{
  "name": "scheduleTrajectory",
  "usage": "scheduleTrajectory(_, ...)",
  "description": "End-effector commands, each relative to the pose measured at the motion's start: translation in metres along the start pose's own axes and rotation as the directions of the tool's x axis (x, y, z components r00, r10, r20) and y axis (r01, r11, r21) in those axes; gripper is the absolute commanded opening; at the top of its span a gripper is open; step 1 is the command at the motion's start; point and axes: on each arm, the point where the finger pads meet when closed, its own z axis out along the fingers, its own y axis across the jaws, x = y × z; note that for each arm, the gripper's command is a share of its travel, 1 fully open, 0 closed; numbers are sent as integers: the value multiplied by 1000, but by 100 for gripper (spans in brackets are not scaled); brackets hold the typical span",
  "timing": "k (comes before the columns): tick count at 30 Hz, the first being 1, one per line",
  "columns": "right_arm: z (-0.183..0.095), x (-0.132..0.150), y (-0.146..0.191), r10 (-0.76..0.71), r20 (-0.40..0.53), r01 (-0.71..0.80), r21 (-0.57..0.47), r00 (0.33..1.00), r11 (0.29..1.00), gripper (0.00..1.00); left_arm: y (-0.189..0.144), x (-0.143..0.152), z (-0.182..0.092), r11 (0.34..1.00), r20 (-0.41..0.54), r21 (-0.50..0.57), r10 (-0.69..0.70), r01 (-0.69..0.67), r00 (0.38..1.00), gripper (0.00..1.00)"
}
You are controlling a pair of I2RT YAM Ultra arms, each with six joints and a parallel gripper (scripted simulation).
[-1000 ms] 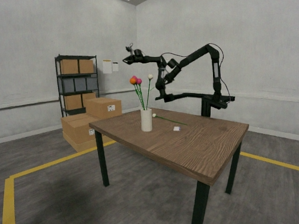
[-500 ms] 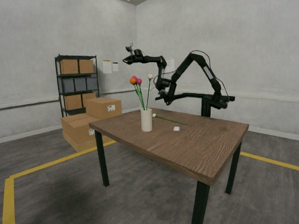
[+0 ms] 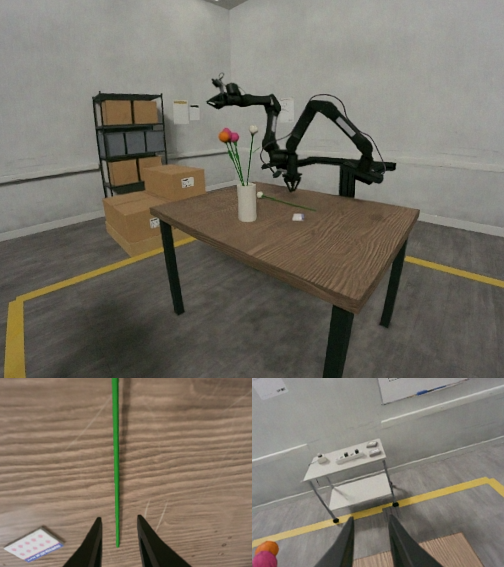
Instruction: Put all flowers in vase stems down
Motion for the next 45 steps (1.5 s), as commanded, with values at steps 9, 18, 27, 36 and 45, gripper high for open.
scheduleTrajectory(9,4,2,1,1,-4,-1,-11,1000,1000,30,1,-12,-11,999,14,-16,35,-35,999,30)
scheduleTrajectory(18,4,2,1,1,-4,-1,-11,1000,1000,30,5,-15,0,1000,22,-18,25,-24,999,30)
scheduleTrajectory(27,4,2,1,1,-4,-1,-11,1000,1000,30,8,-14,16,1000,16,-13,15,-15,1000,30)
scheduleTrajectory(36,4,2,1,1,-4,-1,-11,1000,1000,30,9,-18,43,1000,12,-10,16,-16,1000,30)
scheduleTrajectory(45,4,2,1,1,-4,-1,-11,1000,1000,30,11,-28,53,1000,28,-18,23,-22,999,30)
